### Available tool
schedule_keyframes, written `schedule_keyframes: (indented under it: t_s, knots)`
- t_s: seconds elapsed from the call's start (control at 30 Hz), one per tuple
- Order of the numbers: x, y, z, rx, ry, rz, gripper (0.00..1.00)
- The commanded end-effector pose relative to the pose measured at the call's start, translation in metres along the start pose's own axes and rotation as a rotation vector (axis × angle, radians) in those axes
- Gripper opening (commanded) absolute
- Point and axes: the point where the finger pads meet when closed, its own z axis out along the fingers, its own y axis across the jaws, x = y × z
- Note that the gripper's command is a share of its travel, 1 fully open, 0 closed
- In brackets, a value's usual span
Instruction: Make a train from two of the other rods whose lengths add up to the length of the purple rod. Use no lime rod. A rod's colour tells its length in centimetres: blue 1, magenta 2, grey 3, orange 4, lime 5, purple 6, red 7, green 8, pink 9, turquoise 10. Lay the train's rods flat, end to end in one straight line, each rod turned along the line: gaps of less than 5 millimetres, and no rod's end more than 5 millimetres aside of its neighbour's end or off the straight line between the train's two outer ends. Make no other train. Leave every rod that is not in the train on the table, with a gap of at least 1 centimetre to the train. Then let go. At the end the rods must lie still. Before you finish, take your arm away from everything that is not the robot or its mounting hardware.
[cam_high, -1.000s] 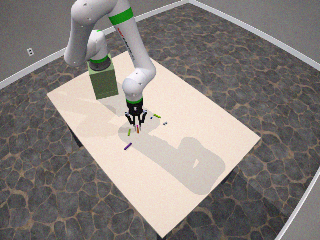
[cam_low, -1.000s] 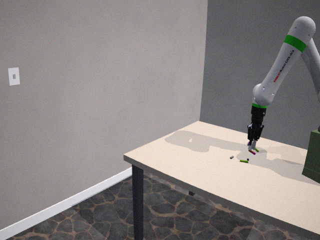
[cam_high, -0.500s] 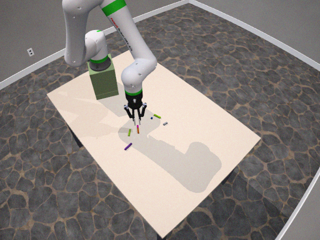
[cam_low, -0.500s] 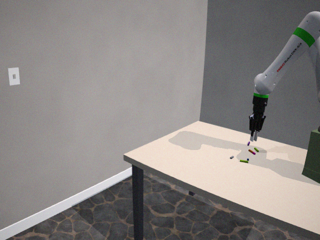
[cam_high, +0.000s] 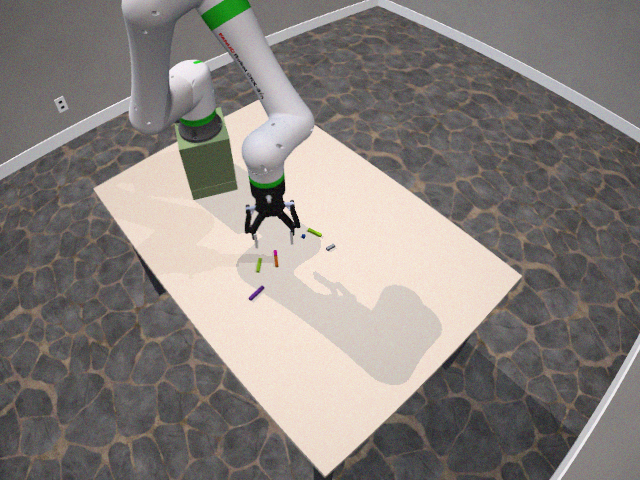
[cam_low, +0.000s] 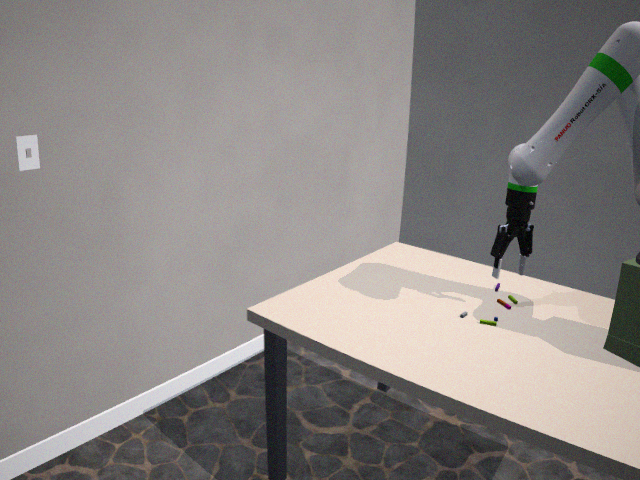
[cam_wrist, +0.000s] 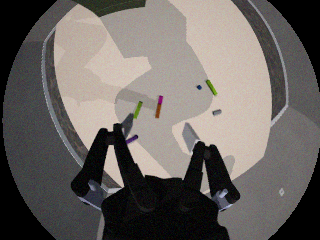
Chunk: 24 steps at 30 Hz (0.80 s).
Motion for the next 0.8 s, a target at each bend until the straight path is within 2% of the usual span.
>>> schedule_keyframes:
  t_s: [0.0,0.5,0.77]
  knots:
    - [0.0,0.0,0.0,0.0,0.0,0.0,1.0]
    - [0.0,0.0,-0.001,0.0,0.0,0.0,1.0]
    - [0.0,0.0,-0.023,0.0,0.0,0.0,1.0]
